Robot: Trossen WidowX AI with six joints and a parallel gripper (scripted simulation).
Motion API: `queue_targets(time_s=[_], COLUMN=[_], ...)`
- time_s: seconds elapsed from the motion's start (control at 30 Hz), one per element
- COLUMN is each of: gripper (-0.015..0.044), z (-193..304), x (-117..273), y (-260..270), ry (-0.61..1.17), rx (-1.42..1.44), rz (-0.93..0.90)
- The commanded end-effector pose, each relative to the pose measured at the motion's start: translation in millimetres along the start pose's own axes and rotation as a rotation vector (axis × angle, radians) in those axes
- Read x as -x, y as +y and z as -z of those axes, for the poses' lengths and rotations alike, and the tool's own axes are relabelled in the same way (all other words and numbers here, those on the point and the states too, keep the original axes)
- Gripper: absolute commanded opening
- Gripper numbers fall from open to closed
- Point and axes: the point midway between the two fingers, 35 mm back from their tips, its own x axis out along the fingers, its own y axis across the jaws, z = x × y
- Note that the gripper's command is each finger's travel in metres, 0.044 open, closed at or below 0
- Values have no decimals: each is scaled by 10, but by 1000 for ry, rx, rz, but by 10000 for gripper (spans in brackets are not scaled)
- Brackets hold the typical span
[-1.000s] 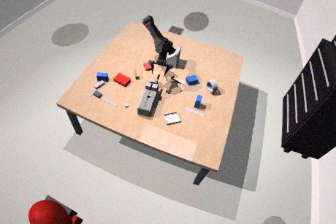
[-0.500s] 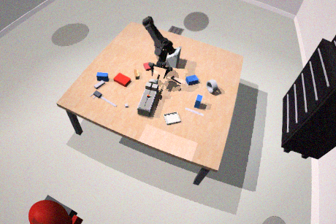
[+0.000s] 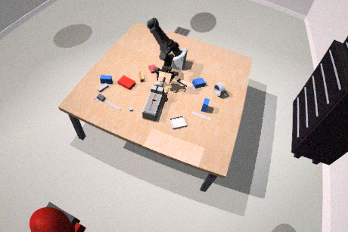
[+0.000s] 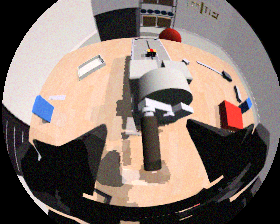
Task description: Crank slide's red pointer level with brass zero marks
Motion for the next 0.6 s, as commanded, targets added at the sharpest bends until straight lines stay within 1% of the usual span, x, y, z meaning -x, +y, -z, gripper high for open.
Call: queue_targets(time_s=[0.0, 0.3, 0.57], gripper=[440, 440, 230], z=[44, 134, 134], x=[-37, -104, -104], y=[1, -8, -8], ry=[-2, -3, -3], rx=[5, 6, 6], rz=[-3, -1, -1])
